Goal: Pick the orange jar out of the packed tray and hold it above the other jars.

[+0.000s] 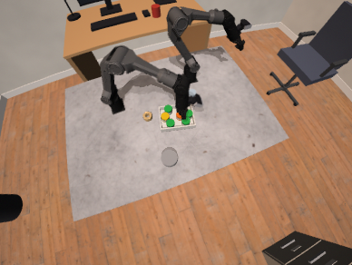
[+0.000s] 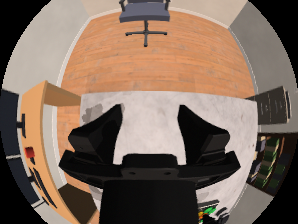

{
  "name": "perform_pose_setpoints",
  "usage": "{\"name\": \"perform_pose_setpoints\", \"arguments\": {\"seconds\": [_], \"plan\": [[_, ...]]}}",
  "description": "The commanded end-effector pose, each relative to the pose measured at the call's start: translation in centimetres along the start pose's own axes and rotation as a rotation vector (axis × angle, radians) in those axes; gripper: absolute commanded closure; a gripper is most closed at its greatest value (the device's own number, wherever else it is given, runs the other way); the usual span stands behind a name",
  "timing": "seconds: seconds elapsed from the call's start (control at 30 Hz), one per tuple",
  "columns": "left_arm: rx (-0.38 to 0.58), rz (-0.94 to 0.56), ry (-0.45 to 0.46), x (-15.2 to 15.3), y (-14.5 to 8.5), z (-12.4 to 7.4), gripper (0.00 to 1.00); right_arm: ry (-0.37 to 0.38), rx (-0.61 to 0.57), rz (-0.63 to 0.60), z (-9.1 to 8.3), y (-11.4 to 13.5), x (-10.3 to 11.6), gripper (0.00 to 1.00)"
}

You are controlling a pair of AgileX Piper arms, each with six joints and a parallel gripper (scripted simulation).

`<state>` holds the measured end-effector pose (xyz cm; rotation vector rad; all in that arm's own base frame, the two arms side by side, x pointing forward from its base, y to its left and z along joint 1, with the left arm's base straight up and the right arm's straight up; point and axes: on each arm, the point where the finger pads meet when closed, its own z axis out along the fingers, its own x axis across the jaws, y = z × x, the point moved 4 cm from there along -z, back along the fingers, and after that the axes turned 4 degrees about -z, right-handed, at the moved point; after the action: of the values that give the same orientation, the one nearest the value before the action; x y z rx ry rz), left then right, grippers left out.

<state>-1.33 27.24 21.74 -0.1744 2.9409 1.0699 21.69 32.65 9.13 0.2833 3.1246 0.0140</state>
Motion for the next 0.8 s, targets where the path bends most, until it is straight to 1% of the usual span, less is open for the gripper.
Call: {"name": "perform_pose_setpoints", "arguments": {"seconds": [0.0, 0.13, 0.43, 0.47, 0.53, 0.57, 0.63, 0.7, 0.77], "plan": [[-0.001, 0.000, 0.000, 0.0, 0.0, 0.0, 0.00, 0.003, 0.007, 0.000, 0.1, -0.4, 0.1, 1.00], [-0.001, 0.000, 0.000, 0.0, 0.0, 0.0, 0.00, 0.003, 0.008, 0.000, -0.1, -0.9, 0.2, 1.00], [-0.001, 0.000, 0.000, 0.0, 0.0, 0.0, 0.00, 0.003, 0.008, 0.000, 0.0, -1.8, 0.4, 1.00], [-0.001, 0.000, 0.000, 0.0, 0.0, 0.0, 0.00, 0.003, 0.008, 0.000, -0.2, -1.8, 0.4, 1.00], [-0.001, 0.000, 0.000, 0.0, 0.0, 0.0, 0.00, 0.003, 0.008, 0.000, -1.7, -1.8, 0.4, 1.00], [-0.001, 0.000, 0.000, 0.0, 0.0, 0.0, 0.00, 0.003, 0.008, 0.000, -2.1, -2.0, 0.5, 1.00], [-0.001, 0.000, 0.000, 0.0, 0.0, 0.0, 0.00, 0.003, 0.008, 0.000, -2.6, -2.2, 0.6, 1.00], [-0.001, 0.000, 0.000, 0.0, 0.0, 0.0, 0.00, 0.006, 0.014, 0.000, -2.0, -2.2, 0.6, 1.00], [-0.001, 0.000, 0.000, 0.0, 0.0, 0.0, 0.00, 0.006, 0.014, 0.000, -2.0, -2.2, 0.6, 1.00]]}}
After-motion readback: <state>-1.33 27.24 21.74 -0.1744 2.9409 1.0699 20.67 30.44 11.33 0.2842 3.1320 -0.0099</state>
